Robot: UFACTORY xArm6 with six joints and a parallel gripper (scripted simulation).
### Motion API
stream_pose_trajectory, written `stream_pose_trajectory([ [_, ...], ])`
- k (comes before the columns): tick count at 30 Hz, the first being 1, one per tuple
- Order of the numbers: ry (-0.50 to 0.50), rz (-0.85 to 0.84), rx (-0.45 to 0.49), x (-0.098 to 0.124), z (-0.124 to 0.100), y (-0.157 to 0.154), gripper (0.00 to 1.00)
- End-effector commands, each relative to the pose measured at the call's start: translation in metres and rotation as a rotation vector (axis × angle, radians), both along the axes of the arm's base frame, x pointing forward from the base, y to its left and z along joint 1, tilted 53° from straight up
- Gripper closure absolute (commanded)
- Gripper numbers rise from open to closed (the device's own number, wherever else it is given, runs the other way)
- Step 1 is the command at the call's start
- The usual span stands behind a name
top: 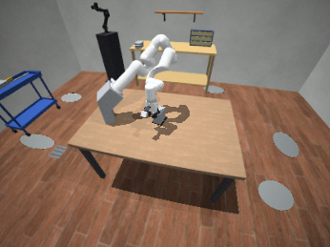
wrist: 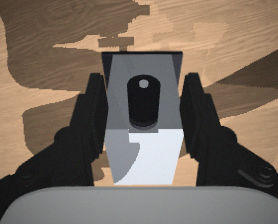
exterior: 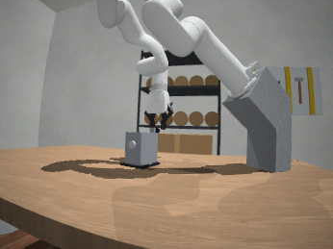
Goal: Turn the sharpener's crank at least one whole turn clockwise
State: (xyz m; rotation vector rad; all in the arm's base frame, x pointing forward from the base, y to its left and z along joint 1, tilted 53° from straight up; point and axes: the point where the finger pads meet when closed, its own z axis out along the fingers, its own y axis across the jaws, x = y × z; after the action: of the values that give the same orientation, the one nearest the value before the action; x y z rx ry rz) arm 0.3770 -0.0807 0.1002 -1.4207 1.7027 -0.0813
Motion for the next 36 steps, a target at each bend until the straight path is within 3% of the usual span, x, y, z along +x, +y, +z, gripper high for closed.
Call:
stream_pose_trajectory([
  [1,-0.001,-0.001,-0.001,0.004,-0.003,0.002,0.46],
  [36,-0.001,-0.001,-0.001,0.015,-0.013,0.009,0.46],
])
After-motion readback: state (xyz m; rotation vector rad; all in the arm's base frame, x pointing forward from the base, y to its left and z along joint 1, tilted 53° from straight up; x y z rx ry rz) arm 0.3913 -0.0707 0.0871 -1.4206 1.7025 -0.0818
